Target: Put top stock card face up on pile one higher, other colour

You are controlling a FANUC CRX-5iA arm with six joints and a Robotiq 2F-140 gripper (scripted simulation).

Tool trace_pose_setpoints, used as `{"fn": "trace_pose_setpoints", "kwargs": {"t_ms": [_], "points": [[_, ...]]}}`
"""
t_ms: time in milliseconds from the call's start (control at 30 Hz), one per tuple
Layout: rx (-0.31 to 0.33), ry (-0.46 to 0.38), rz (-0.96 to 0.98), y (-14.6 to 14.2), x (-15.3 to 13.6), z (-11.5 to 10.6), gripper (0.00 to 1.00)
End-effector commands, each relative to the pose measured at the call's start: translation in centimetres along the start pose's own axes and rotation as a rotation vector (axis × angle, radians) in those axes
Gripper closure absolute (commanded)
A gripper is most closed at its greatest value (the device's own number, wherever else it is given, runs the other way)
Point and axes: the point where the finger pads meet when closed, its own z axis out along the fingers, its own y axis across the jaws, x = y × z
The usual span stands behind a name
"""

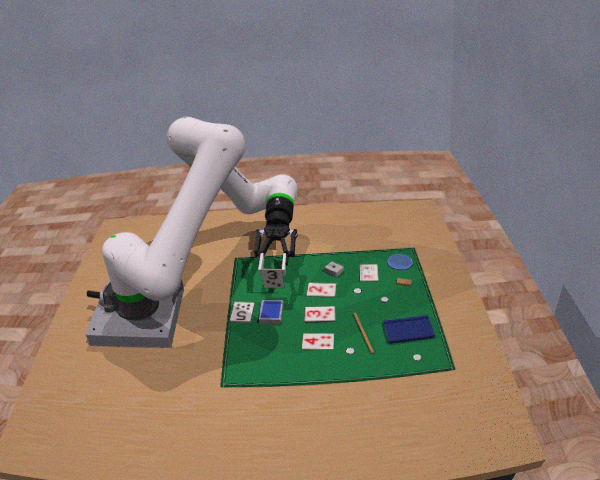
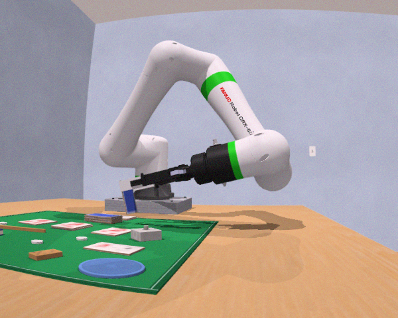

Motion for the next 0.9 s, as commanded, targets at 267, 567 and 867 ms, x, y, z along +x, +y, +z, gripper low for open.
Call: {"fn": "trace_pose_setpoints", "kwargs": {"t_ms": [267,567,867], "points": [[0.000,-0.117,0.001,0.02,0.34,0.01,0.60],[0.000,-0.169,0.001,0.02,0.51,0.03,0.60],[0.000,-0.178,0.001,0.02,0.54,0.03,0.60]]}}
